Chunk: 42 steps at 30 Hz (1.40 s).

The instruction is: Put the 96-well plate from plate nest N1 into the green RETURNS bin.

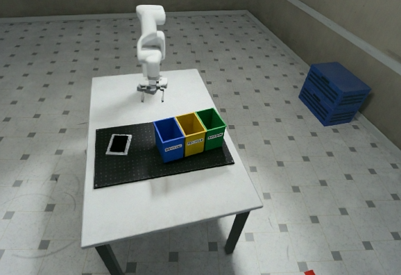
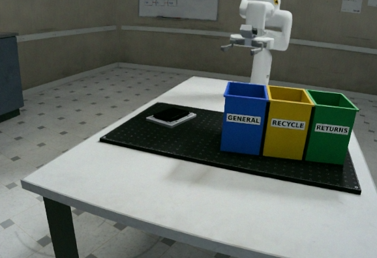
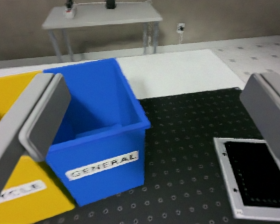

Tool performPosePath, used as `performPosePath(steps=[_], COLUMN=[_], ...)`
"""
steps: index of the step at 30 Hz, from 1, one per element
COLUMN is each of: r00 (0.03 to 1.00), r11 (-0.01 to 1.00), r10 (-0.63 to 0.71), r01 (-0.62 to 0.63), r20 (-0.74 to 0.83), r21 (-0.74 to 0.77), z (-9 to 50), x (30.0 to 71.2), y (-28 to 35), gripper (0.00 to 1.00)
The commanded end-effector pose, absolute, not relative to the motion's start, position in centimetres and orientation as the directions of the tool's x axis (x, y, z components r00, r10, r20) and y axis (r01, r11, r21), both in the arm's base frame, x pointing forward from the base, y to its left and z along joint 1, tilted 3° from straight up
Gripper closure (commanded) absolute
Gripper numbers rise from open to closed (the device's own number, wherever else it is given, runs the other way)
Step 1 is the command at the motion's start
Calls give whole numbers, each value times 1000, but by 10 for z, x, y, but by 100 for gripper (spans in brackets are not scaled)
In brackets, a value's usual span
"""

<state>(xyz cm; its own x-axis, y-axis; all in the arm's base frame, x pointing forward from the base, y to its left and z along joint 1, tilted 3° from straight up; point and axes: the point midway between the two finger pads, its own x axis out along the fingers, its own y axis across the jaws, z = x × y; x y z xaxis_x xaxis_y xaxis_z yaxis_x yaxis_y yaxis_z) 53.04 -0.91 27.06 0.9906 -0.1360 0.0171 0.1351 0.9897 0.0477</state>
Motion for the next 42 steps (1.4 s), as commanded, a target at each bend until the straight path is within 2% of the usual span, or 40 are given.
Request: performPosePath(steps=[1,42], r00=[981,981], r11=[980,980], r10=[-195,-195], r01=[193,194], r20=[19,19], r21=[45,44], z=[266,218], x=[540,595], y=[-32,-202], gripper=[63,63])
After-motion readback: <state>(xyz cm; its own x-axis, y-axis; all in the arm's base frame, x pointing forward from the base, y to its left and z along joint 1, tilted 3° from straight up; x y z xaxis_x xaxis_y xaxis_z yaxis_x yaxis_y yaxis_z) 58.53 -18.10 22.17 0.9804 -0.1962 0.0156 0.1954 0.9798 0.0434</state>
